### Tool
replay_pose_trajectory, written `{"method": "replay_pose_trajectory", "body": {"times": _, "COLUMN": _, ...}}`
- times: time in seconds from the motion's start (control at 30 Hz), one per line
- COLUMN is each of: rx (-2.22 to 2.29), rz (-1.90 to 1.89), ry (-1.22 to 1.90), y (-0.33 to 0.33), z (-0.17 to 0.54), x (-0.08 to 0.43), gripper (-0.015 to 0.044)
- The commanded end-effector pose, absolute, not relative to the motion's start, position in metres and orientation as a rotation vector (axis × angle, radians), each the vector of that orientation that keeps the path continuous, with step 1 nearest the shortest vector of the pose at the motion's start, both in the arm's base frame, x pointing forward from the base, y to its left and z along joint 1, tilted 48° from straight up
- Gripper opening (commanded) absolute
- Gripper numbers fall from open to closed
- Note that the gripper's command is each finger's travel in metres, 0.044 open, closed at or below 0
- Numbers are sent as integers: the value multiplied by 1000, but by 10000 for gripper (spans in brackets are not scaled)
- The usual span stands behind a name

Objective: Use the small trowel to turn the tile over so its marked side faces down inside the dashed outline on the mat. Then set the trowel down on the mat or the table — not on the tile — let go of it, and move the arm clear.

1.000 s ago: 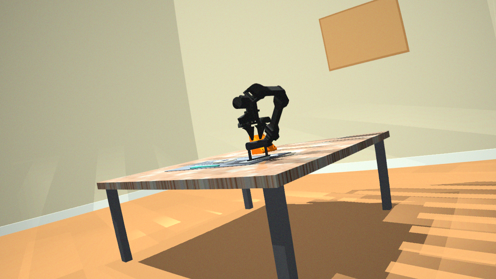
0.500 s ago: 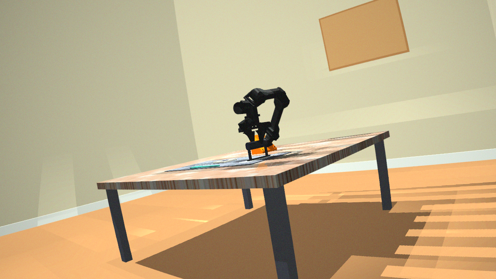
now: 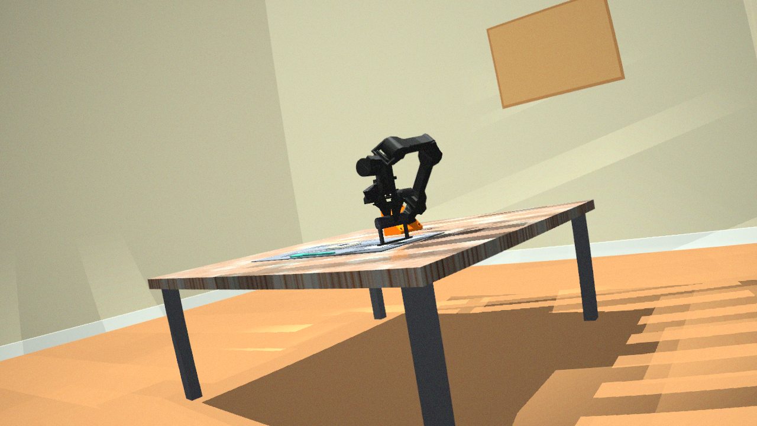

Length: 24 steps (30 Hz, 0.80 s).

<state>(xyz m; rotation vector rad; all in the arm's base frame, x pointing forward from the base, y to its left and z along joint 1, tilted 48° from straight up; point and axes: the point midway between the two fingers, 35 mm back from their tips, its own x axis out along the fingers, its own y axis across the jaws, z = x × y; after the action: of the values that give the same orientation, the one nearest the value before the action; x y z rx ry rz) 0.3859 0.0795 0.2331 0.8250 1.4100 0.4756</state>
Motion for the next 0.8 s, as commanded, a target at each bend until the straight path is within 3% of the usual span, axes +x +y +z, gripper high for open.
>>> {"method": "replay_pose_trajectory", "body": {"times": 0.0, "rx": 829, "rz": 481, "ry": 1409, "y": 81, "z": 234, "x": 386, "gripper": 130}}
{"method": "replay_pose_trajectory", "body": {"times": 0.77, "rx": 1034, "rz": 304, "ry": 1489, "y": 81, "z": 234, "x": 386, "gripper": 130}}
